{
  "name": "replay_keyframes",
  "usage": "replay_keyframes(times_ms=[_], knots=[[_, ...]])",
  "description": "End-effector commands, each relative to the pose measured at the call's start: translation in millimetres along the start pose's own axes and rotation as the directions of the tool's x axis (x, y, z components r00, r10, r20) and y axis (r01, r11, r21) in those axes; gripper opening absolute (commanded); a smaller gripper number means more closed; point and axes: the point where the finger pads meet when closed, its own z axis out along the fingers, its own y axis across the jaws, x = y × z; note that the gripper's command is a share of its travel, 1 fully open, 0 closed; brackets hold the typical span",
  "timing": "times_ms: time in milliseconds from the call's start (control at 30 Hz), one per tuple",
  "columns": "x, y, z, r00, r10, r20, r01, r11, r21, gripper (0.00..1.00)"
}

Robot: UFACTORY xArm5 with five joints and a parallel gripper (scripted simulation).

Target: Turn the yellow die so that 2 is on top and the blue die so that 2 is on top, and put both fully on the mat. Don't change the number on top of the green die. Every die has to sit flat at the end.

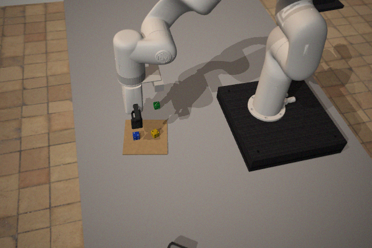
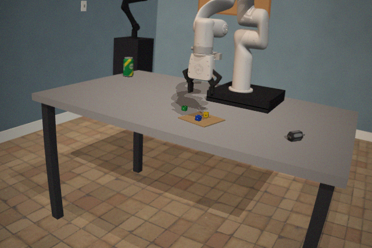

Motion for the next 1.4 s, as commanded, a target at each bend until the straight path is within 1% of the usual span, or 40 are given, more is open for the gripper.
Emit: replay_keyframes(times_ms=[0, 33, 67, 367, 533, 733, 1367], knots=[[-1.5, 0.2, -12.2, 1.000, 0.000, 0.005, 0.000, 1.000, 0.000, 1.00], [-1.5, 0.2, -12.2, 1.000, 0.000, 0.005, 0.000, 1.000, 0.000, 1.00], [-1.5, 0.3, -16.5, 1.000, 0.000, 0.005, 0.000, 1.000, 0.000, 1.00], [-1.3, 1.0, -60.3, 1.000, 0.000, 0.005, 0.000, 1.000, 0.000, 1.00], [-1.2, 1.2, -74.7, 1.000, 0.000, 0.005, 0.000, 1.000, 0.000, 1.00], [-1.2, 1.3, -77.6, 1.000, 0.000, 0.005, 0.000, 1.000, 0.000, 1.00], [-1.2, 1.3, -77.6, 1.000, 0.000, 0.005, 0.000, 1.000, 0.000, 1.00]])
